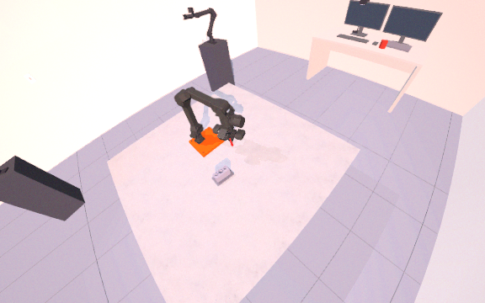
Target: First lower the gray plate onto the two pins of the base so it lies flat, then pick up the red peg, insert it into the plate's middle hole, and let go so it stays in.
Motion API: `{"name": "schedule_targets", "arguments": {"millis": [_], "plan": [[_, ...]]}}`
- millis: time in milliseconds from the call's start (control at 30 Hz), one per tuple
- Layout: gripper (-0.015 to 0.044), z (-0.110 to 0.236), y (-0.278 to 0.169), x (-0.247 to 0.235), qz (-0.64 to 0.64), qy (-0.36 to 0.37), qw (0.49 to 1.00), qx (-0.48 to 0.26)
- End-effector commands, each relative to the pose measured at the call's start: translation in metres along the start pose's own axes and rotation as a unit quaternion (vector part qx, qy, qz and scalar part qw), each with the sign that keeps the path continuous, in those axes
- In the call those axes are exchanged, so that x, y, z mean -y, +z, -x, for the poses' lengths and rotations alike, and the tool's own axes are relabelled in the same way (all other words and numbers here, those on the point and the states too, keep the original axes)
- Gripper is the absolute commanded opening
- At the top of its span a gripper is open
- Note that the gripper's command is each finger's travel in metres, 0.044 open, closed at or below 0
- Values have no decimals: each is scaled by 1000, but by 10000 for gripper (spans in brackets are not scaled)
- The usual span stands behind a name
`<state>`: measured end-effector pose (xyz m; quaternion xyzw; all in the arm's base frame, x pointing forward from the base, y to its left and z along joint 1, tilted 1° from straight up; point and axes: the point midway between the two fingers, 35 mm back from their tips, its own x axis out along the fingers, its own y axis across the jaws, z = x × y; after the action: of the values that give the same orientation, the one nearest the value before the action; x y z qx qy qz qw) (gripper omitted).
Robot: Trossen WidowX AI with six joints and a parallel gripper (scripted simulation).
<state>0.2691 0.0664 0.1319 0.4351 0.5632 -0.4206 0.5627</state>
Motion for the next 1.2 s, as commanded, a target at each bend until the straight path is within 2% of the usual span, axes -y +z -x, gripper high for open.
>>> {"name": "schedule_targets", "arguments": {"millis": [0,1167], "plan": [[0,2,12,-5,1,2,1000,-1],[0,7,112,-23,15,9,1000,8]]}}
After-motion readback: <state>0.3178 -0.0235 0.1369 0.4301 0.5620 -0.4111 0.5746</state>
